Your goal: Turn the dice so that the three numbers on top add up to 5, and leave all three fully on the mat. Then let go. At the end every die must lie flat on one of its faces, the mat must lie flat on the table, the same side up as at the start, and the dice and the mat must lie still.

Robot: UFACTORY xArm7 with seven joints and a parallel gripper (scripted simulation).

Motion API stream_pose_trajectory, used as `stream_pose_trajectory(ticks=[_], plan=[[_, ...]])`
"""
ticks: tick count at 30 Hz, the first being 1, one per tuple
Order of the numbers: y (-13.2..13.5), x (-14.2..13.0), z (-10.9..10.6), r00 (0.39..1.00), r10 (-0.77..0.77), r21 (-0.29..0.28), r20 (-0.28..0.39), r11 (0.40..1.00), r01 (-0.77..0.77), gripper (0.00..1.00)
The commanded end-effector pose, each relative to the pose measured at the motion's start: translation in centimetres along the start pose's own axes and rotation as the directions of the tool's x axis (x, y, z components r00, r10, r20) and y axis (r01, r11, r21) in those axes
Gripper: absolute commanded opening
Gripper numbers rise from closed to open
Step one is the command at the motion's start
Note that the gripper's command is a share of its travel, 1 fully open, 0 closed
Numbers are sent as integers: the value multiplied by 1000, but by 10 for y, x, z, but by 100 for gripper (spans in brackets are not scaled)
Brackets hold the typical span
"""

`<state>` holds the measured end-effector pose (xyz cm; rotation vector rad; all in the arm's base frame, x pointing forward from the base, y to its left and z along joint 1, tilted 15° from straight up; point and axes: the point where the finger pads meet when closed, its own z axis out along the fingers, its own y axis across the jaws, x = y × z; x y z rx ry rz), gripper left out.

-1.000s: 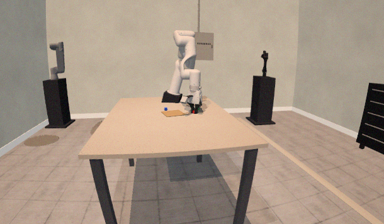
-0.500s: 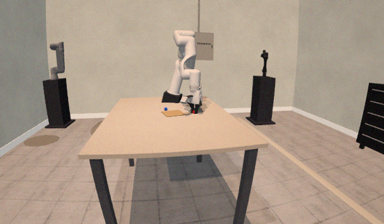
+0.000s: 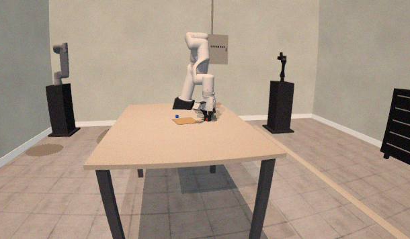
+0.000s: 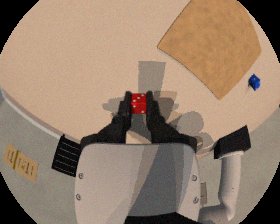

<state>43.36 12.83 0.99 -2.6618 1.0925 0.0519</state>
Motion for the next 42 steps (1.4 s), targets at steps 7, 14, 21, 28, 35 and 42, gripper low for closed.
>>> stream_pose_trajectory(ticks=[7, 14, 21, 28, 35, 42], plan=[[-1, 1, -7, 1000, 0, 2, -3, 1000, 0, 15], [-1, 1, -49, 1000, 0, 2, -3, 1000, 0, 15], [-1, 1, -90, 1000, 0, 2, -3, 1000, 0, 15], [-1, 1, -101, 1000, 0, 2, -3, 1000, 0, 15], [-1, 1, -101, 1000, 0, 2, -3, 1000, 0, 15], [13, 10, -102, 998, -66, 0, -5, 998, 66, 15]])
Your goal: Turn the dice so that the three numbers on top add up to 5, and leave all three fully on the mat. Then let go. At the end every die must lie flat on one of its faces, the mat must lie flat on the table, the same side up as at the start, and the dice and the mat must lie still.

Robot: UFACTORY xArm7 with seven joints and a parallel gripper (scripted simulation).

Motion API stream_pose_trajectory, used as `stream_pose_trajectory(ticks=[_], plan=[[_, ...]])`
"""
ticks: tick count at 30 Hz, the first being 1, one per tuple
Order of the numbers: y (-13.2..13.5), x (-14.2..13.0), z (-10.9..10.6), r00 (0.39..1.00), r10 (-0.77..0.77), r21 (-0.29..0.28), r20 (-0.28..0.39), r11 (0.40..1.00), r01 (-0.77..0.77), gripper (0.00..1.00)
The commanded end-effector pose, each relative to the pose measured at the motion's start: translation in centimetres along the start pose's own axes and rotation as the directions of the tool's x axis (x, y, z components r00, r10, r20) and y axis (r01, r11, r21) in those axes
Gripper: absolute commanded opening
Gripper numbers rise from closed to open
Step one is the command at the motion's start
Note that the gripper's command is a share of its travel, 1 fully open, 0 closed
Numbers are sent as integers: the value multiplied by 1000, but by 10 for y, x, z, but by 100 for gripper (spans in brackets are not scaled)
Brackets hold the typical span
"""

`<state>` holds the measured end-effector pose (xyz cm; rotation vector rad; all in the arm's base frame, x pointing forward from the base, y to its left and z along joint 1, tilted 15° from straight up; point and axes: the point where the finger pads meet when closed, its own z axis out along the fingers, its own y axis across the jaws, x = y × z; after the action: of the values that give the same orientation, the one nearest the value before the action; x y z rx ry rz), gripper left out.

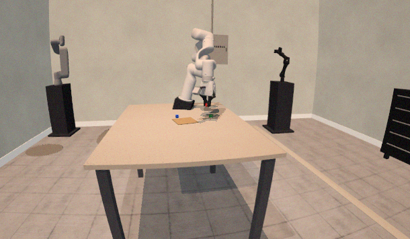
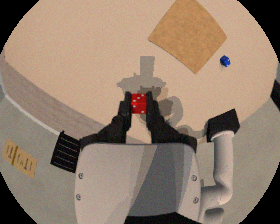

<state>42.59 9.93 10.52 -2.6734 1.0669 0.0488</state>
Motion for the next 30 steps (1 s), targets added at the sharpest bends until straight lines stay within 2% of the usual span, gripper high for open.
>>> stream_pose_trajectory(ticks=[1, 4, 11, 14, 17, 21, 24, 30], plan=[[16, 11, -2, 997, -78, 1, -5, 997, 78, 15], [43, 25, -3, 979, -205, -3, -7, 979, 205, 15], [85, 42, -5, 919, -393, -5, -6, 919, 393, 15], [87, 42, -5, 915, -403, -5, -6, 915, 403, 15], [116, 50, -6, 852, -523, -4, -4, 852, 523, 15], [136, 54, -6, 796, -605, -1, -4, 796, 605, 15], [144, 55, -6, 773, -635, 1, -4, 773, 635, 15], [144, 55, -6, 771, -637, 1, -4, 771, 637, 15]])
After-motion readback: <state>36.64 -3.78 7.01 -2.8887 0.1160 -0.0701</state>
